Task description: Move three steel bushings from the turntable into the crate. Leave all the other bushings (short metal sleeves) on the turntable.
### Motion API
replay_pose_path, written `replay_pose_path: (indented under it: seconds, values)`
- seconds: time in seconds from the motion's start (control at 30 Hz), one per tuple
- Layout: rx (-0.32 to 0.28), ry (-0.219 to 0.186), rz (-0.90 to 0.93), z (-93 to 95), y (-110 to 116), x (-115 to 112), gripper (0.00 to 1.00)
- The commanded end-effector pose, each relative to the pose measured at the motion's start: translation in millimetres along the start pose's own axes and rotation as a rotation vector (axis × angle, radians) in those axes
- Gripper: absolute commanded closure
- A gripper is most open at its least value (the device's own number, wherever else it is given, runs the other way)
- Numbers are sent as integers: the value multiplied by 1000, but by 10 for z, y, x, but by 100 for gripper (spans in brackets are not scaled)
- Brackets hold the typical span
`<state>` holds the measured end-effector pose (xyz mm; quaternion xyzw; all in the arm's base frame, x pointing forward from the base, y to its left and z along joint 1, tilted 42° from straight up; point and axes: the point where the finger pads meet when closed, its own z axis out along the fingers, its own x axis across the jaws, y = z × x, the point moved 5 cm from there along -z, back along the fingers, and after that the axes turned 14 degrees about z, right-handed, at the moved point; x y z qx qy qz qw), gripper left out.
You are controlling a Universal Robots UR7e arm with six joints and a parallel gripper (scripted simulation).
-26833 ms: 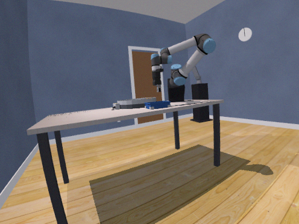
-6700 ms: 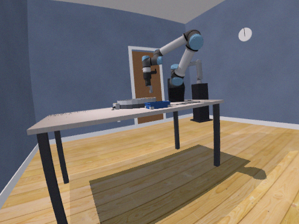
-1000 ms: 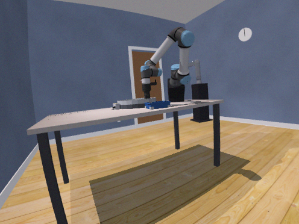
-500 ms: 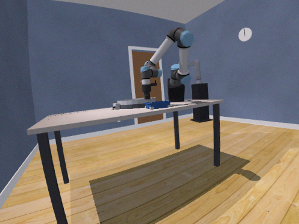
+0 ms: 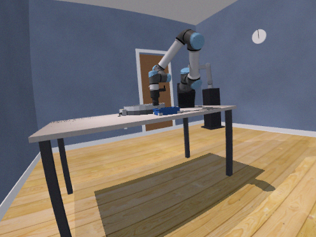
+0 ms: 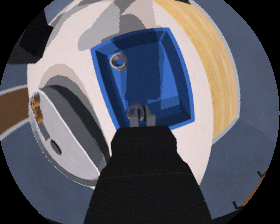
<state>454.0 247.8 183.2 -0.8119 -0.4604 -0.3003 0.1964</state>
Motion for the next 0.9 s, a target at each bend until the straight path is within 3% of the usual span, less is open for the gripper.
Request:
replay_pose_path:
  seconds: [0.0,0.37,0.4,0.87]
  values:
    - [-1,1,0,15,2,3,100]
    - [-1,1,0,15,2,3,100]
    - [-1,1,0,15,2,3,58]
    - [-1,1,0,15,2,3,58]
